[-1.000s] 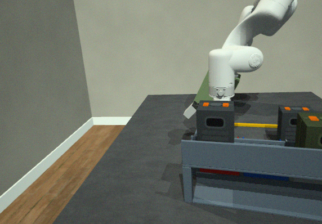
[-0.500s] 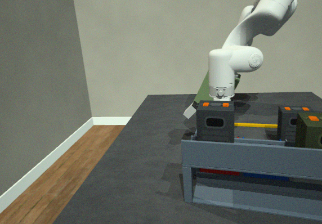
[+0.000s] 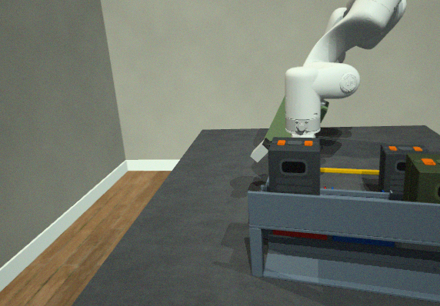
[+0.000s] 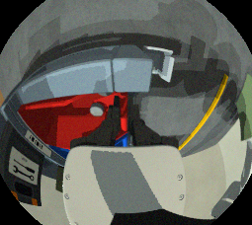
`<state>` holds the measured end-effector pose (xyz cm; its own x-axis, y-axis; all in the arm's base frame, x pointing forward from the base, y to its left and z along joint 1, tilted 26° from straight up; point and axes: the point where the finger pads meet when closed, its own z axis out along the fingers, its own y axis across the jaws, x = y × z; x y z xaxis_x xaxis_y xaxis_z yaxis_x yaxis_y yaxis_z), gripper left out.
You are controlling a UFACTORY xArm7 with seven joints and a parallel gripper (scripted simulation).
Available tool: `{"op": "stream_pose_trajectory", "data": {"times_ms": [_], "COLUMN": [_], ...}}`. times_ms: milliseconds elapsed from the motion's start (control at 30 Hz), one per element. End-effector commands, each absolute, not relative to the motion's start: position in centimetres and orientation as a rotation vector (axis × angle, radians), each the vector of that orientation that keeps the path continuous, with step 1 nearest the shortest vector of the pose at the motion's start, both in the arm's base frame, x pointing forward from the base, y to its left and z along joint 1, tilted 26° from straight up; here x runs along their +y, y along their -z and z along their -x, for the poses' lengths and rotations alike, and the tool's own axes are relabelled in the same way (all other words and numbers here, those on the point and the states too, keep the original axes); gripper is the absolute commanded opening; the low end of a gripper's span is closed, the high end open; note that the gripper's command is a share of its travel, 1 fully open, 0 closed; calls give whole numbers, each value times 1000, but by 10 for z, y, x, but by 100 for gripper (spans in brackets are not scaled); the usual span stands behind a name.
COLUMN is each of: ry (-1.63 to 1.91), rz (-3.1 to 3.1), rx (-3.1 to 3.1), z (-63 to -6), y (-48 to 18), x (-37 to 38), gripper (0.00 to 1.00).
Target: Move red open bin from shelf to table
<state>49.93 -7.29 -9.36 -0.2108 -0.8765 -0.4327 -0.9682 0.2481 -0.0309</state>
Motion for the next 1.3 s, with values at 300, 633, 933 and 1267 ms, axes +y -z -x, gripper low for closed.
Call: {"op": "stream_pose_trajectory", "data": {"times_ms": [300,633,933,1267], "ry": [-344,-344,-344,-344], "rz": [1691,1691,1690,1690], "rx": [2166,2166,2166,2166], "z": [-501,-501,-499,-499], "y": [92,92,81,81], "x": [-75,-75,-80,-80], "gripper": [0,0,0,0]}}
